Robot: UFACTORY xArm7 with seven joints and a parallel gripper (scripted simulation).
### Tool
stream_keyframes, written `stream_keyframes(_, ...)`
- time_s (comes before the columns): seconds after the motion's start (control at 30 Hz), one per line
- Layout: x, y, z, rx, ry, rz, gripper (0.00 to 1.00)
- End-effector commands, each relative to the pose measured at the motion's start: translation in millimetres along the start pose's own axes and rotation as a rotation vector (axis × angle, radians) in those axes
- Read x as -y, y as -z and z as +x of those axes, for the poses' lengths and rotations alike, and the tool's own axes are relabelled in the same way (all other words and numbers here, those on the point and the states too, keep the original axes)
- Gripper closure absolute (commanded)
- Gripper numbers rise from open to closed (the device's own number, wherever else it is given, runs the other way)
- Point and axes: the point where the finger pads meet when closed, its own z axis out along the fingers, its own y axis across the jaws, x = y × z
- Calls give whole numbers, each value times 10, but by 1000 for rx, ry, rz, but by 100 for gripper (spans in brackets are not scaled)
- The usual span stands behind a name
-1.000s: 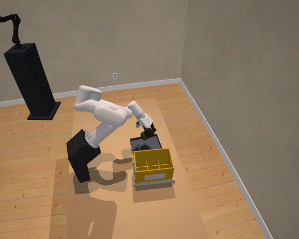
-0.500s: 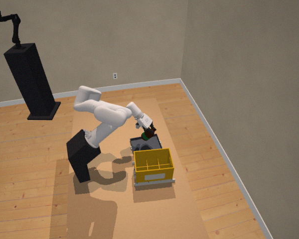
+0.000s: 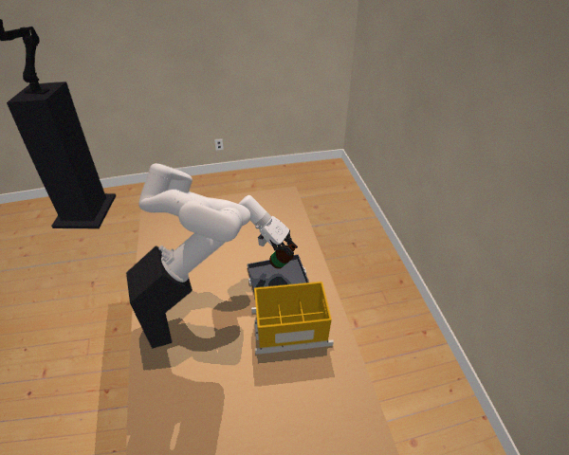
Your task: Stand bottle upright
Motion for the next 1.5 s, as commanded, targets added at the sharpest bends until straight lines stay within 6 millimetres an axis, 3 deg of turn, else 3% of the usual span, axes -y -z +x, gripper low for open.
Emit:
stream_keyframes(0.0,-4,4,-8,4,-3,-1,100)
stream_keyframes(1.47,-7,11,-6,148,-3,1,100)
